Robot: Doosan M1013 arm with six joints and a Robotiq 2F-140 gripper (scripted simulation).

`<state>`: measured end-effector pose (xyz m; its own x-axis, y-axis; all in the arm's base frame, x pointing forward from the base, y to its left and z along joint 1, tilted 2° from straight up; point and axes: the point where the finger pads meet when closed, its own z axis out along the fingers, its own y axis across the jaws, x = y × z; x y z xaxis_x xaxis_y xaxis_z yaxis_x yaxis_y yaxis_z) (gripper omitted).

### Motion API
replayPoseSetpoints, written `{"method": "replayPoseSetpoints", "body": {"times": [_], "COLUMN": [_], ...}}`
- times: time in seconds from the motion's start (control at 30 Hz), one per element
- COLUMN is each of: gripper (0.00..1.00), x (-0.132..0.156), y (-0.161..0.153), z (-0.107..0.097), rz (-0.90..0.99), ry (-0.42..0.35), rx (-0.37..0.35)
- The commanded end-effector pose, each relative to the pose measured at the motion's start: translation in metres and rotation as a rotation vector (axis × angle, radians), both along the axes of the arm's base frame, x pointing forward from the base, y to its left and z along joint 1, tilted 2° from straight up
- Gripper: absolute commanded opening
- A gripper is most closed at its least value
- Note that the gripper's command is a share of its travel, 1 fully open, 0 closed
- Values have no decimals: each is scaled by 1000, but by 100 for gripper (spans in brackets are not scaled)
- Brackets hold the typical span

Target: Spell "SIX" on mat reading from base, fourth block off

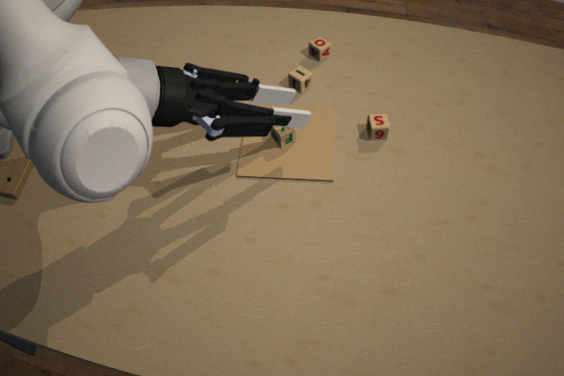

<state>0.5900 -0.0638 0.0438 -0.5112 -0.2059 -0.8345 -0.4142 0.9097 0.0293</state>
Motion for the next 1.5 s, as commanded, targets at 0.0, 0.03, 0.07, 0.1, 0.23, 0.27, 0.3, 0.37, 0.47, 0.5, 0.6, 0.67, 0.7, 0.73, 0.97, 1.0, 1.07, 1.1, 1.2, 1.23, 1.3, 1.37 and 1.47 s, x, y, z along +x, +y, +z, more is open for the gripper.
{"method": "replayPoseSetpoints", "body": {"times": [0.0, 0.03, 0.07, 0.1, 0.23, 0.27, 0.3, 0.37, 0.47, 0.5, 0.6, 0.67, 0.7, 0.73, 0.97, 1.0, 1.07, 1.1, 1.2, 1.23, 1.3, 1.37, 1.47], "gripper": [28, 28, 28, 28, 28, 28, 28, 28, 28, 28, 28, 28, 28, 28, 28, 28, 28, 28, 28, 28, 28, 28, 28], "x": [0, 0, 0, 0, 0, 0, 1, 2, 5, 5, 2, 1, 1, -1, -13, -15, -18, -20, -23, -23, -24, -25, -23], "y": [0, 0, 0, 0, 0, 2, 4, 12, 34, 43, 65, 70, 70, 79, 98, 98, 99, 99, 95, 95, 90, 85, 74], "z": [8, 9, 9, 9, 9, 9, 10, 11, 14, 15, 16, 16, 16, 16, 13, 12, 12, 11, 10, 10, 10, 11, 13], "rz": [4, 4, 4, 4, 6, 9, 15, 37, 98, 125, 192, 208, 208, 239, 316, 322, 331, 333, 333, 333, 325, 313, 286], "ry": [5, 5, 5, 5, 5, 7, 11, 25, 71, 96, 172, 195, 195, 243, 429, 456, 510, 536, 613, 613, 669, 713, 775], "rx": [0, 0, 0, 0, 1, 3, 8, 23, 62, 77, 107, 112, 112, 119, 102, 95, 77, 66, 26, 26, -10, -45, -103]}}
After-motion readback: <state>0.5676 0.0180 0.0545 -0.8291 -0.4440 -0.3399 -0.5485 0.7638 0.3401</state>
